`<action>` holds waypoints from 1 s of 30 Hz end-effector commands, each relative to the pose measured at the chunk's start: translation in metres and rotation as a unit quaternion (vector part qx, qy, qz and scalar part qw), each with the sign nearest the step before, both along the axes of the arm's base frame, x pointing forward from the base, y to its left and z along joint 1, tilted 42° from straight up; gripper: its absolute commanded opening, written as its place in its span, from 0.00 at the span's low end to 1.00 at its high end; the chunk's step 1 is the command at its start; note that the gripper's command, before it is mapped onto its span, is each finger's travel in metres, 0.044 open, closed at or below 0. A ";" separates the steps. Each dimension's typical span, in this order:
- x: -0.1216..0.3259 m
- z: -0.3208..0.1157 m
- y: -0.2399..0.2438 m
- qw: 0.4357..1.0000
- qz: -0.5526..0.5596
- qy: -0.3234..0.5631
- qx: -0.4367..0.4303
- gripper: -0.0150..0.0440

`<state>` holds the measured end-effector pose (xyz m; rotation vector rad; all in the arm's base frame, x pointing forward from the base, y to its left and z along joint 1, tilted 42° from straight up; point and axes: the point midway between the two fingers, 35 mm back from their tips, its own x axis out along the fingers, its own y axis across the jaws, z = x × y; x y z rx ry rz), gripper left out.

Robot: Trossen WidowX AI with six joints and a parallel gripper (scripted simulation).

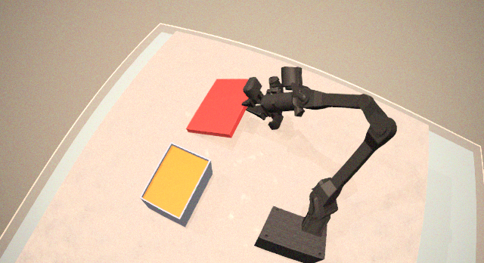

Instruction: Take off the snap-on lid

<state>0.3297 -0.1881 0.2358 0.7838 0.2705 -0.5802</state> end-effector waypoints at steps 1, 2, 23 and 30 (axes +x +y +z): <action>-0.002 -0.015 -0.009 1.000 -0.013 0.017 0.004 0.25; -0.002 -0.016 -0.010 1.000 -0.013 0.017 0.004 0.25; -0.001 -0.003 -0.008 1.000 -0.013 0.017 0.004 0.61; -0.006 -0.006 -0.008 1.000 -0.013 0.017 0.004 0.85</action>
